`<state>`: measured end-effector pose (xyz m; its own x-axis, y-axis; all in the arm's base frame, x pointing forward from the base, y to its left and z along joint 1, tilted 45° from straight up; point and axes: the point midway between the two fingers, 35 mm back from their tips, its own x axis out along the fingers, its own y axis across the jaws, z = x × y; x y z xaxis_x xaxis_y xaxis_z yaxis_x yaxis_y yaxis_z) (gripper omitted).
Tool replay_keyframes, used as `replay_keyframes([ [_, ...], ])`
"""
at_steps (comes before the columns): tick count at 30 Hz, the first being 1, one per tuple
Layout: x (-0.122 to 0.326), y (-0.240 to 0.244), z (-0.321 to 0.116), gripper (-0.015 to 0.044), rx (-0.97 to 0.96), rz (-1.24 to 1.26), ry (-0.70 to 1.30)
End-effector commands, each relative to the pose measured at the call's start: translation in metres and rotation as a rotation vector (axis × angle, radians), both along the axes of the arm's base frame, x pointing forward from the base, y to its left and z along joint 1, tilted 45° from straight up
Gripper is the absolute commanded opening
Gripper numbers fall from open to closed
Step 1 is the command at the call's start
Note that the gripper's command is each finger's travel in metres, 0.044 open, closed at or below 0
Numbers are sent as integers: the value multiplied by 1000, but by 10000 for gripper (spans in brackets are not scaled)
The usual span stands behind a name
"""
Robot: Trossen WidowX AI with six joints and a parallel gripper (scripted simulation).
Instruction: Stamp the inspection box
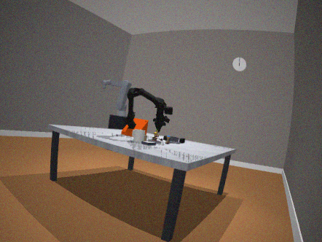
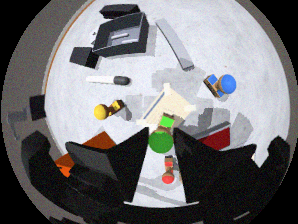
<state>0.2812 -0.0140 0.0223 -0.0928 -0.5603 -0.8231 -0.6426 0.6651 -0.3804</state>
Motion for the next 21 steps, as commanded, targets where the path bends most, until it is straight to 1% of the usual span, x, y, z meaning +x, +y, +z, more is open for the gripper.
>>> replay_keyframes([
  [1, -1, -3, -2, 0, -4, 6, 6],
  [21, -3, -12, -11, 0, -3, 7, 4],
])
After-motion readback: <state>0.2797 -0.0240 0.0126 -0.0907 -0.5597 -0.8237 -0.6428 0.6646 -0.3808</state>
